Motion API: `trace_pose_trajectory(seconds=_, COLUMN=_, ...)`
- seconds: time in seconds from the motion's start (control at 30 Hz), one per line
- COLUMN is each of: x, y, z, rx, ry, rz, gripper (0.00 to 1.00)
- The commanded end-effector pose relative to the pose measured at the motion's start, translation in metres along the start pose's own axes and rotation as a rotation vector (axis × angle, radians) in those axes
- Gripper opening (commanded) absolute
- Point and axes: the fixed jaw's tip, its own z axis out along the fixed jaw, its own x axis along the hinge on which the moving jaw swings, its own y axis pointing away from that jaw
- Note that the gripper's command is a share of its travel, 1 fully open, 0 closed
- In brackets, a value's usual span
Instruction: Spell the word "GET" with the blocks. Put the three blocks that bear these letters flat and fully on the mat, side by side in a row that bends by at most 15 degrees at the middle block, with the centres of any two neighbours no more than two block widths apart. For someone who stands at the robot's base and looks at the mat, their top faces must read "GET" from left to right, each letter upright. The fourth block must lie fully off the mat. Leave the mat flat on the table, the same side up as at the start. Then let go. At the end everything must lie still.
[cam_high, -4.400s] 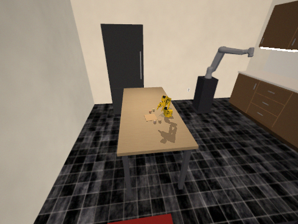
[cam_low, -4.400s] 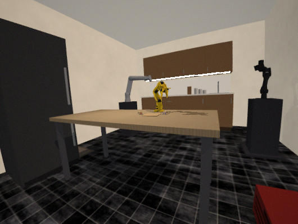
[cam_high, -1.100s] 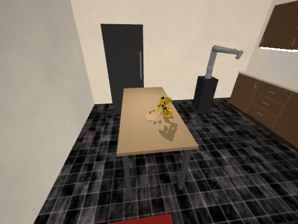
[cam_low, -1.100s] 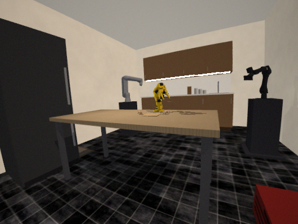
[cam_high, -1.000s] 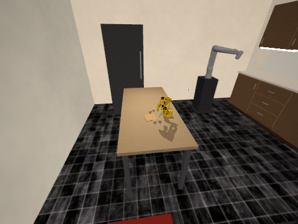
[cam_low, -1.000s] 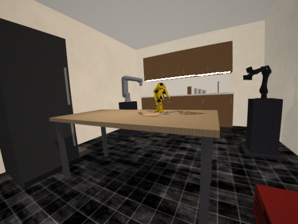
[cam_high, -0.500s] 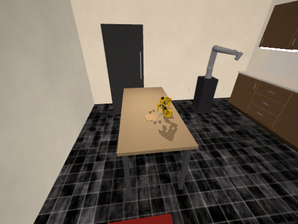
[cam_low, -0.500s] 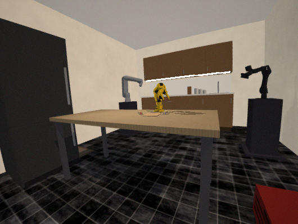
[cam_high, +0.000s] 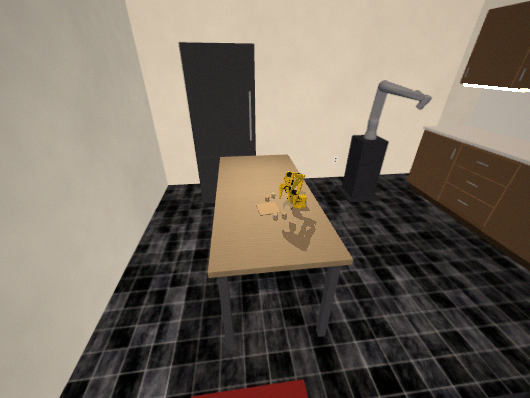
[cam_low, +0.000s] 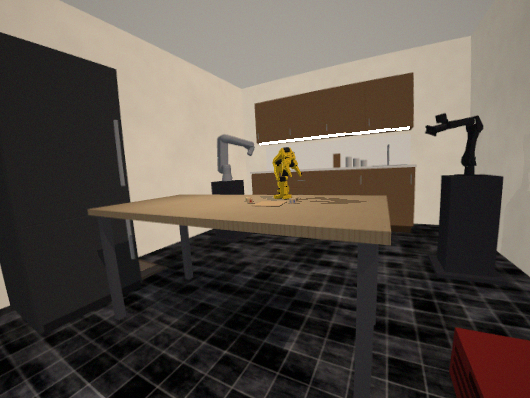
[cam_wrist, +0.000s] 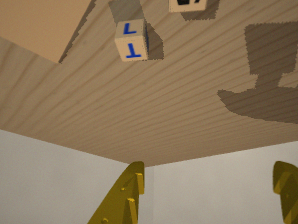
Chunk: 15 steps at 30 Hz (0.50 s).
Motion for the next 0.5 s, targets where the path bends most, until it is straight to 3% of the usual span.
trace_pose_trajectory(seconds=0.0, x=0.006, y=0.001, z=-0.005, rx=-0.005, ry=0.042, rz=0.0, gripper=0.32)
trace_pose_trajectory(seconds=0.2, x=0.002, y=0.001, z=0.004, rx=0.001, ry=-0.017, rz=0.0, gripper=0.32)
trace_pose_trajectory(seconds=0.47, x=-0.013, y=-0.001, z=0.03, rx=0.021, ry=-0.205, rz=0.0, gripper=0.32)
